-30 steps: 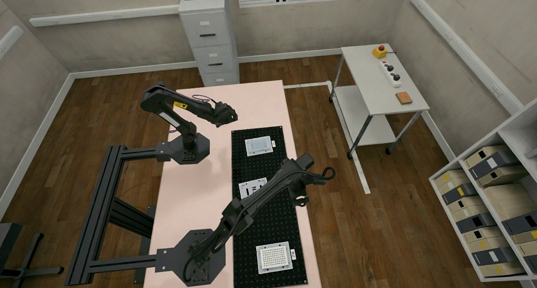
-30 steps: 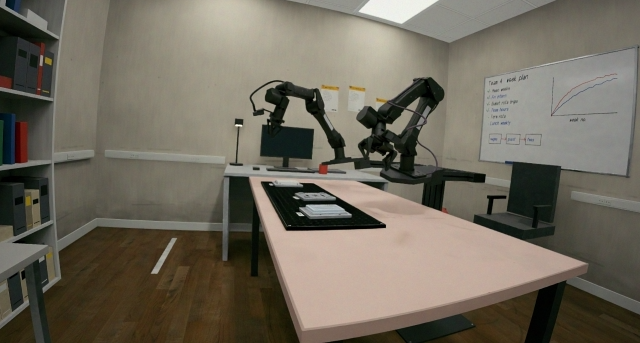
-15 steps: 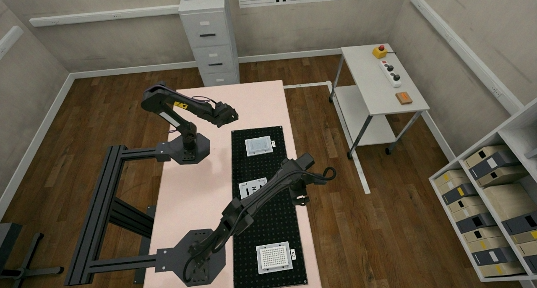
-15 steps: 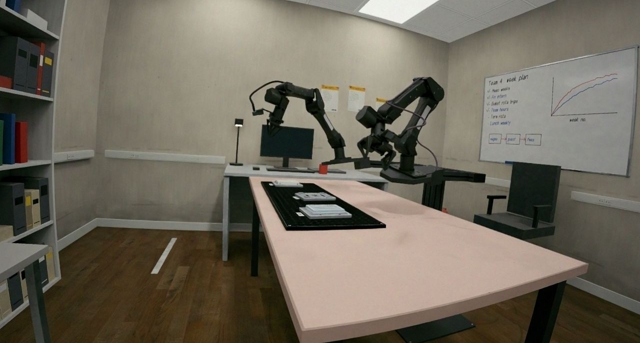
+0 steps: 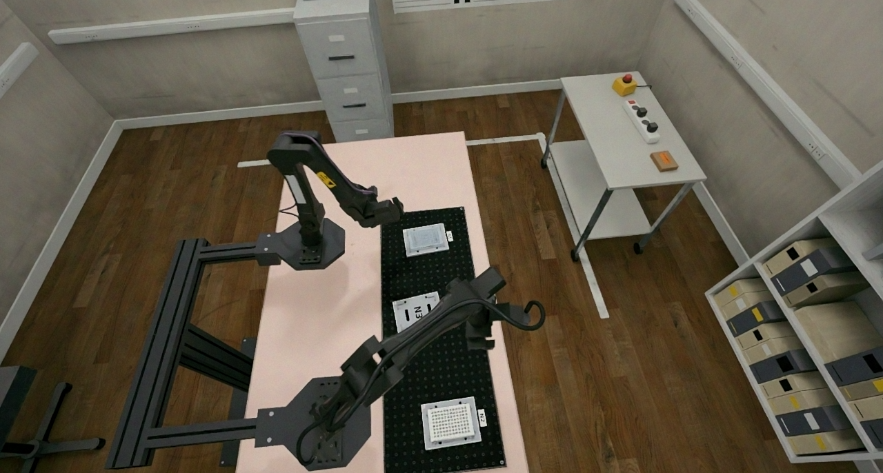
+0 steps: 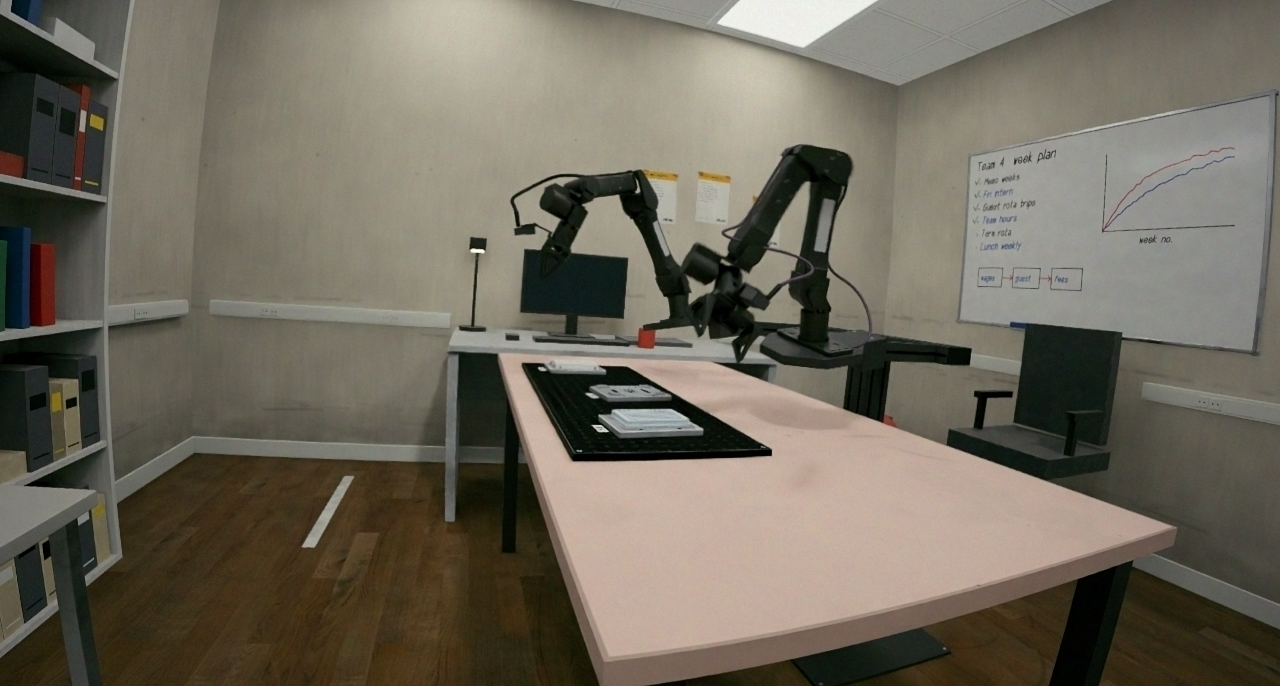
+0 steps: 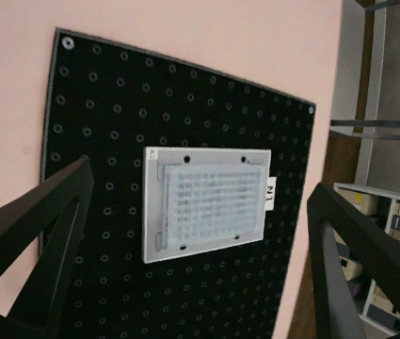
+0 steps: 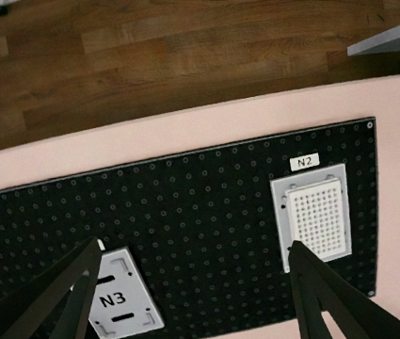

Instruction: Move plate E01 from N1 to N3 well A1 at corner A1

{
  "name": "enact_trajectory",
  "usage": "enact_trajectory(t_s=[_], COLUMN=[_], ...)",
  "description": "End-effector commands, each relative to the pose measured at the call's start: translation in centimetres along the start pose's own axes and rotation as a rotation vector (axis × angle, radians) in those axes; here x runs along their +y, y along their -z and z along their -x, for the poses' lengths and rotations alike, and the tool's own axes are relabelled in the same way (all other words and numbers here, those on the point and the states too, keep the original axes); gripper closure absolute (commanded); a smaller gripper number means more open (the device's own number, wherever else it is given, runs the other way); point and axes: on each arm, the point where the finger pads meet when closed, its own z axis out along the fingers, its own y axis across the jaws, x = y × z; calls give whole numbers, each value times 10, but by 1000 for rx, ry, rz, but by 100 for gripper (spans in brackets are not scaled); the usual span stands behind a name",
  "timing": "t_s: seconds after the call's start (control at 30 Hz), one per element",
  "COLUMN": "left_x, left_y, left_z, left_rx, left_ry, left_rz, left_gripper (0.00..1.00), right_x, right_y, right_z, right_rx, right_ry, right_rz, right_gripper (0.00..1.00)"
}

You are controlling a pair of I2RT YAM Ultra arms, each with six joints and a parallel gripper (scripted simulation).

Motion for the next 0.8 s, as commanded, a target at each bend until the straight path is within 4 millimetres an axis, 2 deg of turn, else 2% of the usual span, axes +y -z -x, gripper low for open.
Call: enact_trajectory(t_s=[0.0,0.3,0.37,0.47,0.77], left_x=[-25,-29,-29,-28,-29], left_y=[-3,-10,-10,-12,-16], left_z=[-10,-53,-53,-65,-86], left_rx=[-86,-122,-122,-135,-155], left_ry=[96,65,65,48,28], left_rz=[-65,-85,-85,-87,-96], left_gripper=[0,0,0,0,0], right_x=[-7,-47,-47,-67,-115], right_y=[6,-15,-15,-31,-59], right_z=[17,-23,-23,-52,-109], right_rx=[-154,-230,-230,-244,-329], right_ry=[-185,-424,-424,-509,-777], right_rz=[71,91,91,80,95], right_gripper=[0,0,0,0,0])
